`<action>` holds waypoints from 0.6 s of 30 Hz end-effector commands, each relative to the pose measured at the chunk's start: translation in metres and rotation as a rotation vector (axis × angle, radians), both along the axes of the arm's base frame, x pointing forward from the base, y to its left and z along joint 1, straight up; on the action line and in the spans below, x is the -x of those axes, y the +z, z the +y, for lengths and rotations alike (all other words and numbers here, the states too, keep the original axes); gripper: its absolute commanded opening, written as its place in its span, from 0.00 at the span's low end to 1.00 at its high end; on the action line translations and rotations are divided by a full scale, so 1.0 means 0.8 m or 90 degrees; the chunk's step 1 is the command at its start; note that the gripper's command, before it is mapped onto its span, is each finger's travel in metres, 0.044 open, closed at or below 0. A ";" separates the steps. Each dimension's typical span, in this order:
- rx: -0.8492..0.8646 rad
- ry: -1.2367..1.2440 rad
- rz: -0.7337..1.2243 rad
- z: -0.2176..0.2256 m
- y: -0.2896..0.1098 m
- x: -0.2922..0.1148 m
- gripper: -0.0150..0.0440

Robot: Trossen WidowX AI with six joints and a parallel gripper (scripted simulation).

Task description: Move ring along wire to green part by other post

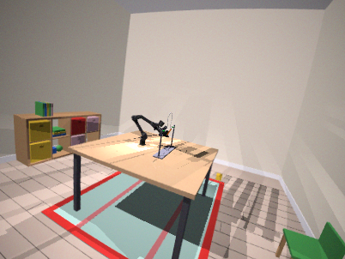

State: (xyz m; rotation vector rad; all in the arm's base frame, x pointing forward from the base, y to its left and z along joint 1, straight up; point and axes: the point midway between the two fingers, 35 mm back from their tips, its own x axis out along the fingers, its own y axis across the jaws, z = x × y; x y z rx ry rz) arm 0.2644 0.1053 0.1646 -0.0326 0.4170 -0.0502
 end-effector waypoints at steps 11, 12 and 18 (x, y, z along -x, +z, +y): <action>-0.002 -0.002 -0.001 0.019 0.000 0.001 0.00; -0.002 -0.002 -0.001 0.020 0.000 0.002 0.00; -0.003 -0.002 -0.001 0.024 0.000 0.002 0.00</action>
